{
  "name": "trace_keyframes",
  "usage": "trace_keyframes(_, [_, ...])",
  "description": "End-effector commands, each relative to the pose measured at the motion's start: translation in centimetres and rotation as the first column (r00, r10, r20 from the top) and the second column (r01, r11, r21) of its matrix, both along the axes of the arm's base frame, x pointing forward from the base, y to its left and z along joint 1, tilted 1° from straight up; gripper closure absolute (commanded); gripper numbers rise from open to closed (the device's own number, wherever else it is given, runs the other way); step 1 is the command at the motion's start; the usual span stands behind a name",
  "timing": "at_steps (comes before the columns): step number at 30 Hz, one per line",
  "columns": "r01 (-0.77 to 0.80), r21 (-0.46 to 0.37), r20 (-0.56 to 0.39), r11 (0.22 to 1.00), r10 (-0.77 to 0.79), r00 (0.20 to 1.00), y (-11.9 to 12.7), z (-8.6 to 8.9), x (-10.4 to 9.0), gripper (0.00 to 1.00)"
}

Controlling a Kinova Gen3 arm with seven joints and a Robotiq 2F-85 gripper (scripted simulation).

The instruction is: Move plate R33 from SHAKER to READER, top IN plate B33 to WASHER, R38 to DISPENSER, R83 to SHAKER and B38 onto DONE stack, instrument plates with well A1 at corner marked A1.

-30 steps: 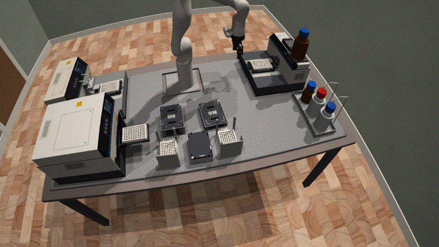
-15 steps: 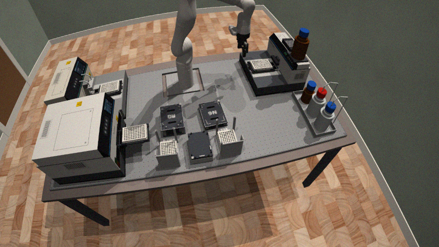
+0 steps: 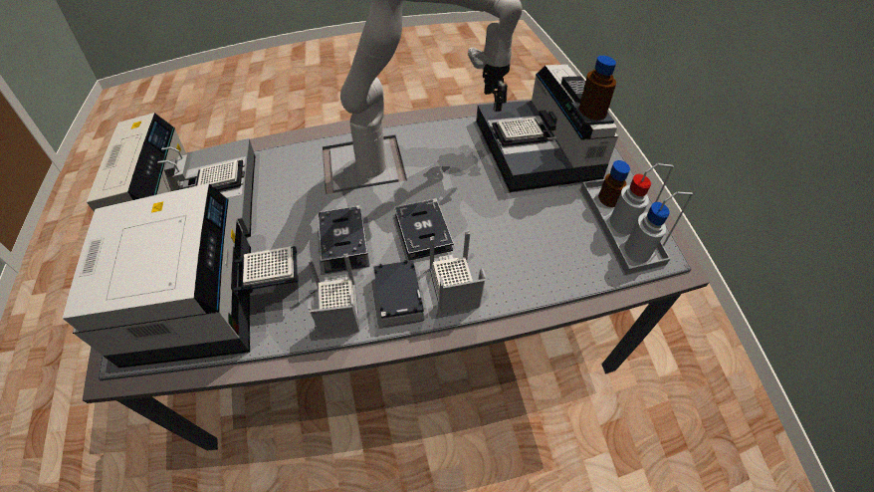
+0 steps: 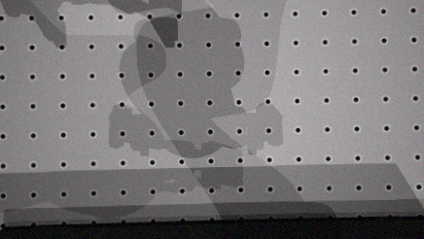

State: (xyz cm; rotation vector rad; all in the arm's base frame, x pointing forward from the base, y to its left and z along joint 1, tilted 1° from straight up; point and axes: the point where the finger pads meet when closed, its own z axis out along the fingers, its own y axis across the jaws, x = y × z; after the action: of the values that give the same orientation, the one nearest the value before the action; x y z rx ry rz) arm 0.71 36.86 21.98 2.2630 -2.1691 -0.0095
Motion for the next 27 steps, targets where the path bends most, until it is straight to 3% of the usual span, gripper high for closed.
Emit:
trace_keyframes(1, [-0.003,-0.002,0.002,1.0,0.003,1.0,1.2,-0.1,-0.2,0.0])
trace_keyframes(27, [-0.012,-0.002,0.003,1.0,0.012,1.0,9.2,-0.1,-0.7,0.0])
